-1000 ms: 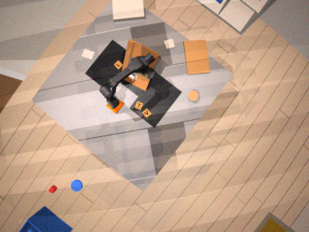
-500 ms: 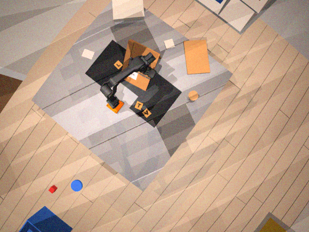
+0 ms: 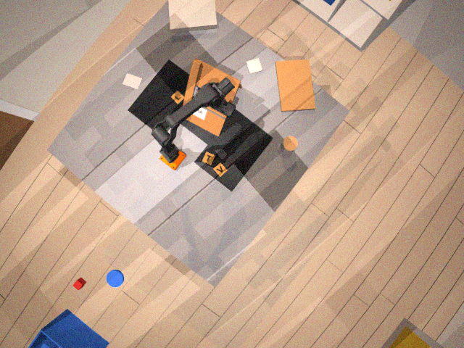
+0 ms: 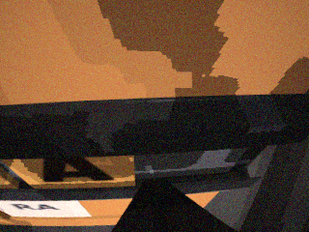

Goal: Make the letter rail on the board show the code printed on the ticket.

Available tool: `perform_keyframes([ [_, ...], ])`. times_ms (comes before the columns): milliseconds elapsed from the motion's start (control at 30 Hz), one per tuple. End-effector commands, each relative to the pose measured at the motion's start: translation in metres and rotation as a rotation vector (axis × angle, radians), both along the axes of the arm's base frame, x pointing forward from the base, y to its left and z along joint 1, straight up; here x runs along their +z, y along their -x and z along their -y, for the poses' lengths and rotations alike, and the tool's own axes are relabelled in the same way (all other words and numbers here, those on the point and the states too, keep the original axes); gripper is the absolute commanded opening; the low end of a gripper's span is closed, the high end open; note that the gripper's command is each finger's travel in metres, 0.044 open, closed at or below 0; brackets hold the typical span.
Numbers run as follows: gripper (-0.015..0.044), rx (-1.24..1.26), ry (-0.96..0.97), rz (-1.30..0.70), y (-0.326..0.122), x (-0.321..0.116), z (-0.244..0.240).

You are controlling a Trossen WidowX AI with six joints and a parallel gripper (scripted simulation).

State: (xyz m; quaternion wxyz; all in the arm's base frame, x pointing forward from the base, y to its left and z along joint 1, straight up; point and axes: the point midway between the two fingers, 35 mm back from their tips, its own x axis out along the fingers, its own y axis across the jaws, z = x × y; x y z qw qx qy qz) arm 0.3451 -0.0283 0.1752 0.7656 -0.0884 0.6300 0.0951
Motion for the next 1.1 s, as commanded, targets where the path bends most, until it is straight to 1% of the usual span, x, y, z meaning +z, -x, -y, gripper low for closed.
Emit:
perform_keyframes([
  [0,0.0,-0.006,0.003,0.003,-0.0029,-0.0007,0.0],
  [667,0.0,-0.006,0.002,0.004,-0.0108,-0.0062,-0.0018],
  [1067,0.0,-0.006,0.002,0.004,-0.0072,-0.0053,-0.0053],
])
